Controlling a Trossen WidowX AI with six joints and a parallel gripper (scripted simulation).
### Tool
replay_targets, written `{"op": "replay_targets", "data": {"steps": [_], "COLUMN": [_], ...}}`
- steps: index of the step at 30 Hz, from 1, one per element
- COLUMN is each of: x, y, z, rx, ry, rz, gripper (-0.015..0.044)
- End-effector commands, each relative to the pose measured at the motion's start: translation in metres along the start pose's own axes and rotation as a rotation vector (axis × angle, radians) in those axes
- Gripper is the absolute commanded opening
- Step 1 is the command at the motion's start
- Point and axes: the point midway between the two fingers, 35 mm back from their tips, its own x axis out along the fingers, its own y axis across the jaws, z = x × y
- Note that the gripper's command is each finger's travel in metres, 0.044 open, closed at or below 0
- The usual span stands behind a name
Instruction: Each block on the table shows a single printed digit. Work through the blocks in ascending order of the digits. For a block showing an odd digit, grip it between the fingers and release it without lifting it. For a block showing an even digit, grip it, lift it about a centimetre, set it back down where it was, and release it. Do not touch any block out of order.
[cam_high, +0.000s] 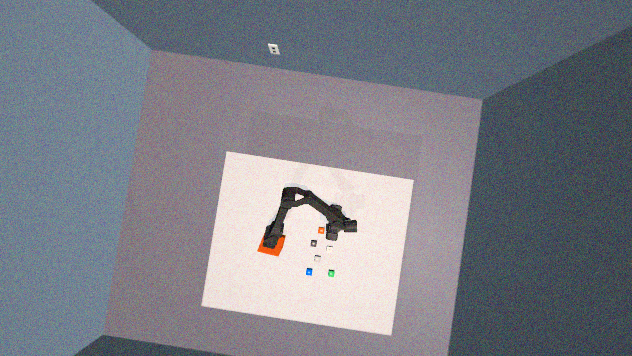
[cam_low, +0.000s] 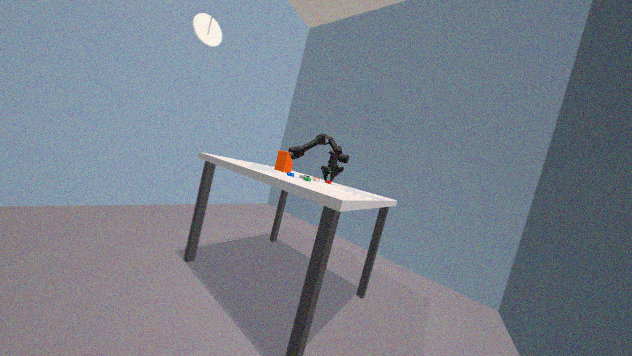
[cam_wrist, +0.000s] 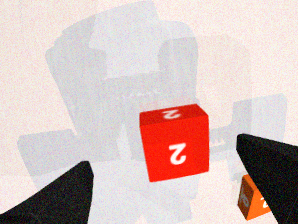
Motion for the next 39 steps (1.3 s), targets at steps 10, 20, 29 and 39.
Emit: {"op": "replay_targets", "data": {"steps": [10,20,29,39], "x": [0.005,0.005,0.004,-0.008], "y": [-0.002,-0.002,-0.002,-0.002], "z": [-0.001,-0.001,-0.001,-0.001], "rx": [0.007,0.007,0.007,0.007], "ry": [0.000,0.000,0.000,0.001], "rz": [-0.005,-0.005,-0.005,-0.005], "gripper": [0.0164,0.0120,0.0120,0.0120]}}
